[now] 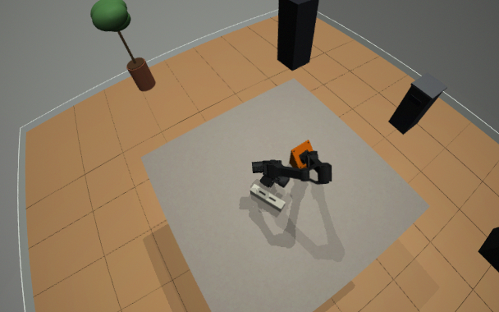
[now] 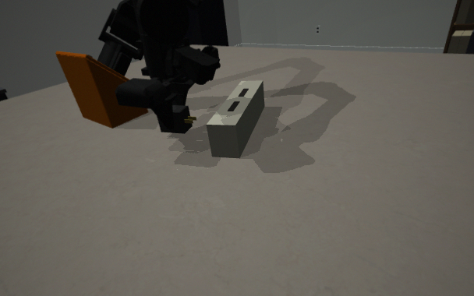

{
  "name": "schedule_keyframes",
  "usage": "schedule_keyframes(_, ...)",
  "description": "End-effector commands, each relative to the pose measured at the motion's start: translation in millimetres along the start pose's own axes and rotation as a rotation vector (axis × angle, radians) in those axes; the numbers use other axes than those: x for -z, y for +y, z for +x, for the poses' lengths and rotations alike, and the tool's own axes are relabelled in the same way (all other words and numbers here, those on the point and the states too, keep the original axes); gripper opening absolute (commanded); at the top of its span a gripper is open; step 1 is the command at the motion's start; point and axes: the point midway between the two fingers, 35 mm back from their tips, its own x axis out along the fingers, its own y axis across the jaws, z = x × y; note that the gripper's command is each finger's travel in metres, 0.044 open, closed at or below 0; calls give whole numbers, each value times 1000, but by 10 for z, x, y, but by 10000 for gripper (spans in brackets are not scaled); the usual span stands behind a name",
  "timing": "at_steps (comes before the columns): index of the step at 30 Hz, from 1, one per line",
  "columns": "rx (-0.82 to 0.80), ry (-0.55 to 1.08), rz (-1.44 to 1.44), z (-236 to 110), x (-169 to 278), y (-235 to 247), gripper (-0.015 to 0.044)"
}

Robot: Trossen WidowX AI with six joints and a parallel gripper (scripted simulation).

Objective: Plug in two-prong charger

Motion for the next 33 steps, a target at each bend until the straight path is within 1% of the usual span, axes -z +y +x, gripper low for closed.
schedule_keyframes(1, 3, -6, -9, -6, -74, 1, 0)
schedule_keyframes(20, 2, -8, -58, 12, -395, 54, 0)
schedule_keyframes(33, 2, -8, -59, 13, -411, 52, 0)
